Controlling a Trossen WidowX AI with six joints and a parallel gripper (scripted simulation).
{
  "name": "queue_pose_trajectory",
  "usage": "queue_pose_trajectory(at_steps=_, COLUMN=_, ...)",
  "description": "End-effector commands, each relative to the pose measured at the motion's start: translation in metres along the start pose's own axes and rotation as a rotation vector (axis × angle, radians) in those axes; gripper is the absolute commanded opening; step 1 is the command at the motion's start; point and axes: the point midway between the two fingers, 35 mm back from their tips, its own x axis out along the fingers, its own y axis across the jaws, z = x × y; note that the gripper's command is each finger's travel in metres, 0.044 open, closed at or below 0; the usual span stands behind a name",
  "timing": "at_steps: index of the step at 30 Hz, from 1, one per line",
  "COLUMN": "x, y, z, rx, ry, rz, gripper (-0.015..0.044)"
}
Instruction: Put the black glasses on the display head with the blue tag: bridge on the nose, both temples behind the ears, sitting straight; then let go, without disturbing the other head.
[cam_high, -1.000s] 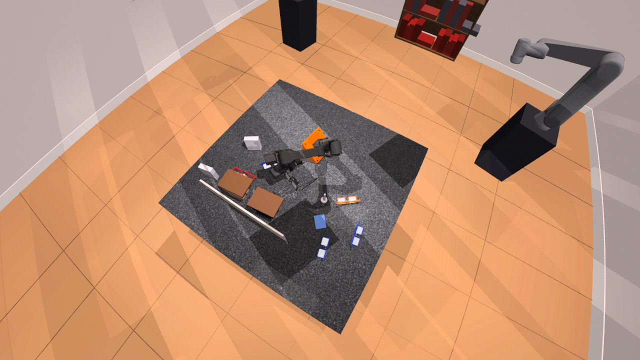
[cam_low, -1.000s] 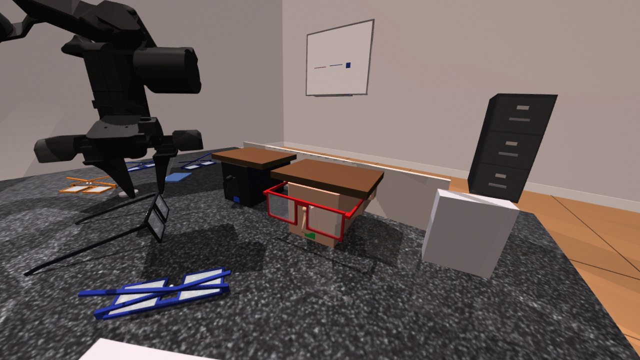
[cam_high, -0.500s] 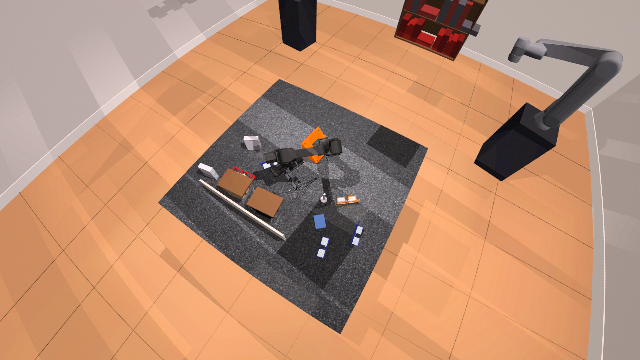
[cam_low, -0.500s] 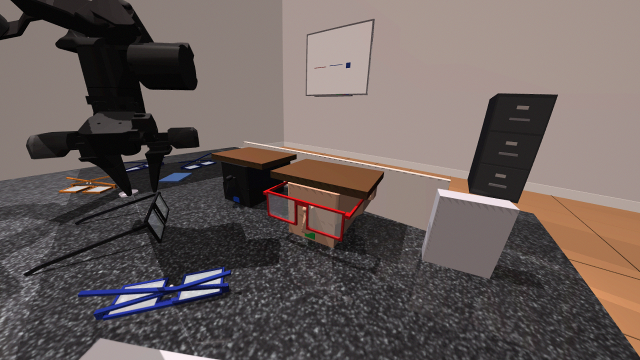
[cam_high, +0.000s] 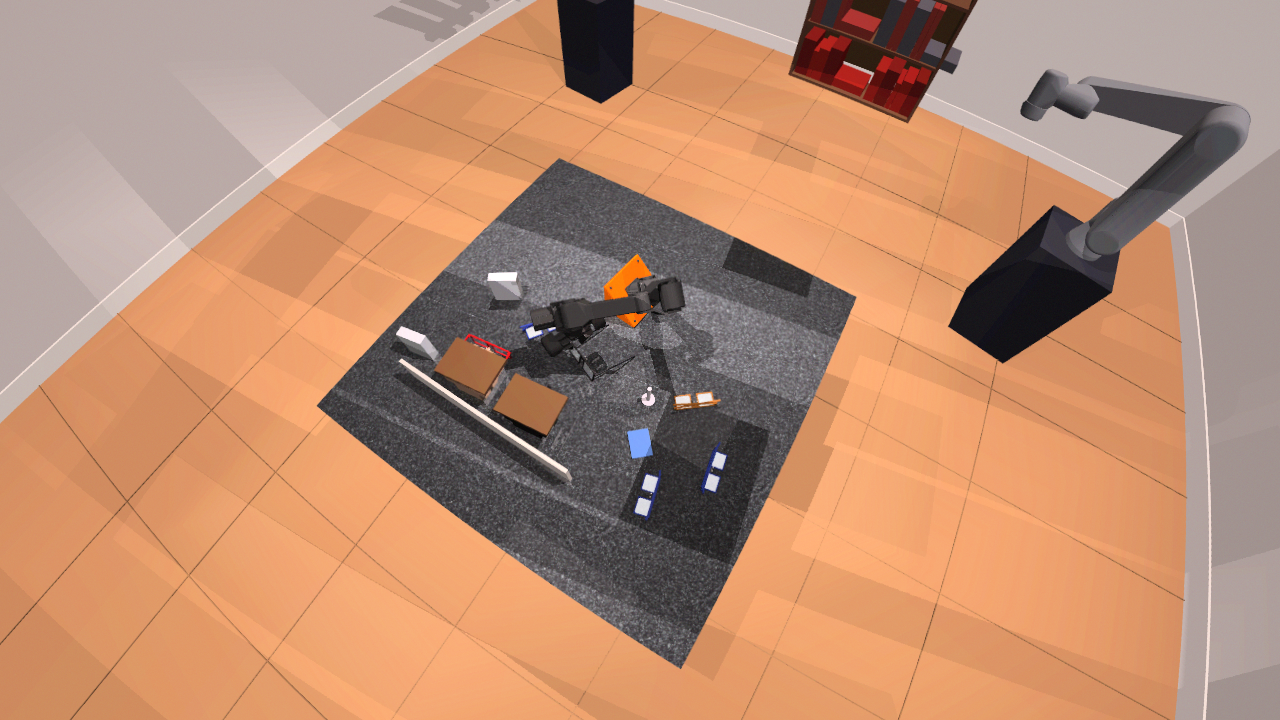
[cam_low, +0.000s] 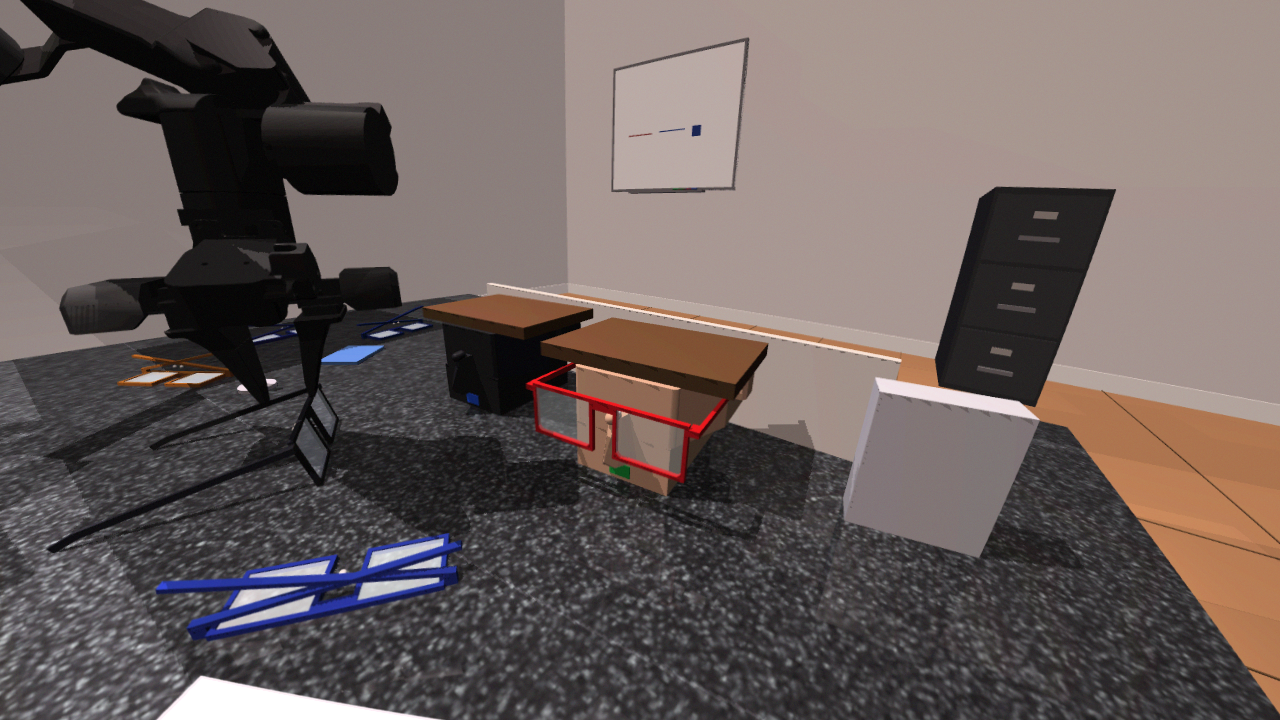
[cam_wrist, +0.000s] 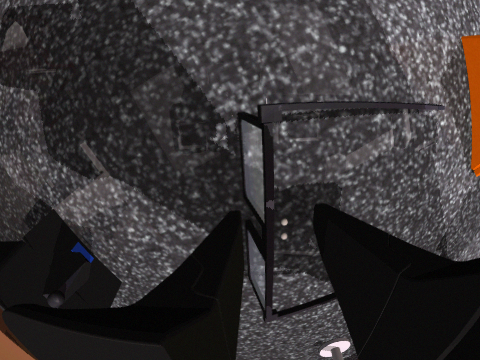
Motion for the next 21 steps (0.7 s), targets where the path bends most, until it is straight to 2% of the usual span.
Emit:
queue_pose_trajectory(at_steps=1, x=0.008, y=0.000, z=0.000, rx=0.004, ry=0.004, rz=-0.003, gripper=0.0140)
queue_pose_trajectory(at_steps=21, x=0.041, y=-0.001, z=-0.002, rx=0.004, ry=0.006, rz=-0.003, gripper=0.0140)
